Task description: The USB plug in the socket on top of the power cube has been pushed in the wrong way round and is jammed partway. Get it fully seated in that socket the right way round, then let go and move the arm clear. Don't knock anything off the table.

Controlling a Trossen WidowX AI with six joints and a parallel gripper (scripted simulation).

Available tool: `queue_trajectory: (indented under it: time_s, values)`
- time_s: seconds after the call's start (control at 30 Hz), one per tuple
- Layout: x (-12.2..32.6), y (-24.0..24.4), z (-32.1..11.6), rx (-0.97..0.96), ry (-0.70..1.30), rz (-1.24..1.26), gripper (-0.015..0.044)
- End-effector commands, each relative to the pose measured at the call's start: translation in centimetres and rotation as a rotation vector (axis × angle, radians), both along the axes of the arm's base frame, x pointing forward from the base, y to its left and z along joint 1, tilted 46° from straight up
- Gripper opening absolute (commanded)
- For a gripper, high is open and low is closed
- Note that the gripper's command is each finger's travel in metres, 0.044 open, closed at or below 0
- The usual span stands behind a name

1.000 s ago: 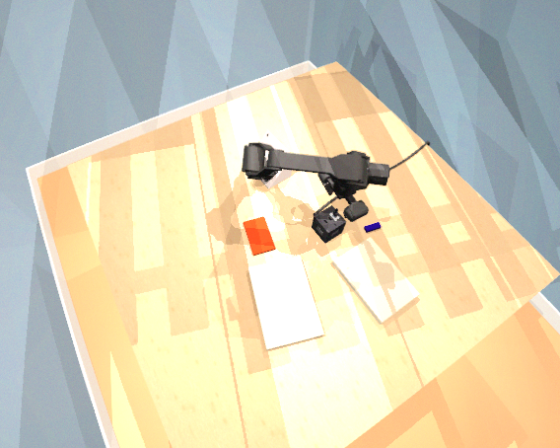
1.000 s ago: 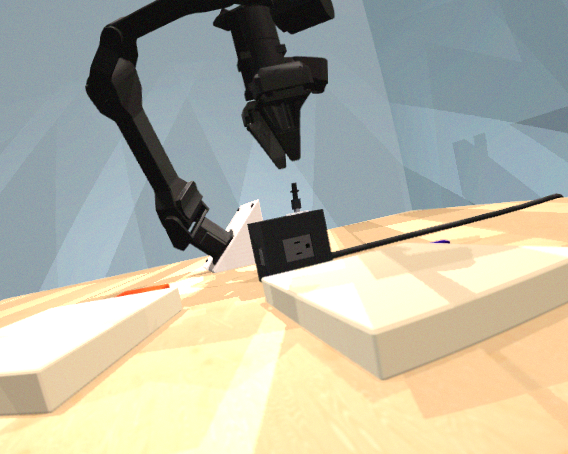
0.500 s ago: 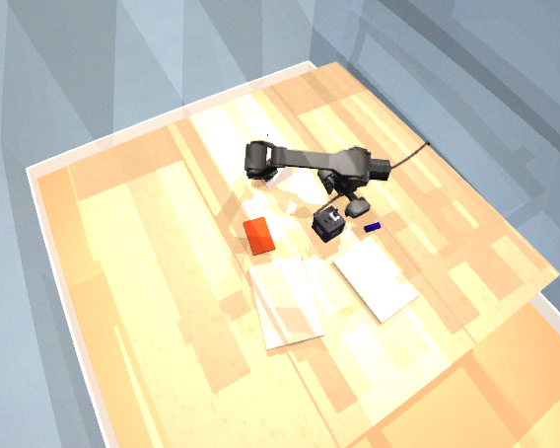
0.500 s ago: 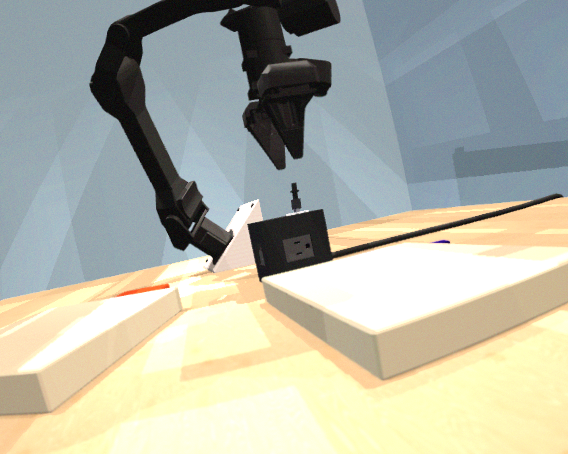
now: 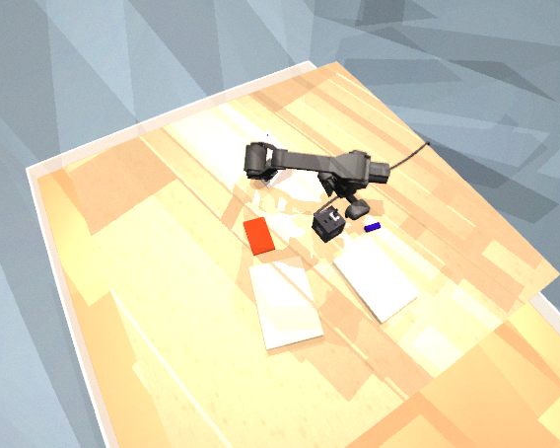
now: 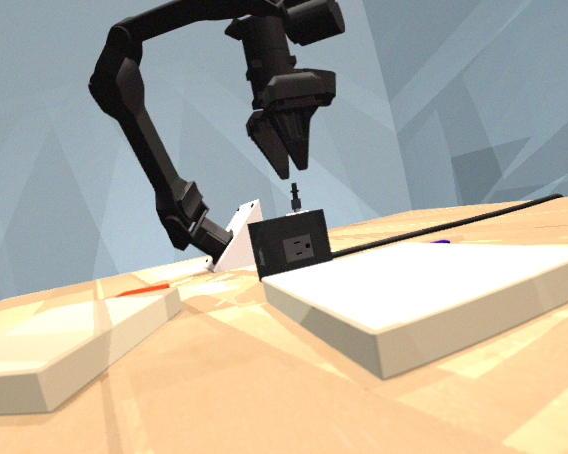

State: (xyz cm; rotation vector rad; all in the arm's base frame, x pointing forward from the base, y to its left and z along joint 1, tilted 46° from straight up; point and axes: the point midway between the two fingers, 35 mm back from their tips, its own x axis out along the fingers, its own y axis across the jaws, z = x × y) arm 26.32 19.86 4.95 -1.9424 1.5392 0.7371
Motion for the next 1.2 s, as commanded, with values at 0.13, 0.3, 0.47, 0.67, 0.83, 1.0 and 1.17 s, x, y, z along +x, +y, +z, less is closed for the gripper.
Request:
queue_trajectory:
  time_s: [0.13,0.3,0.47,0.67,0.83,1.0,1.17]
  values:
    - [0.17,-0.78,-0.56,-0.005,0.003,0.001,0.0440]
    - [0.27,-1.12,-0.92,-0.005,0.003,0.001,0.0440]
    - [0.32,-1.30,-1.11,-0.005,0.002,0.001,0.0440]
    - [0.30,-1.07,-1.07,-0.001,0.000,-0.001,0.0335]
    - [0.30,-1.07,-1.07,-0.001,0.000,-0.001,0.0204]
    - [0.30,-1.07,-1.07,-0.001,0.000,-0.001,0.0072]
    - [0.30,-1.07,-1.07,-0.001,0.000,-0.001,0.0000]
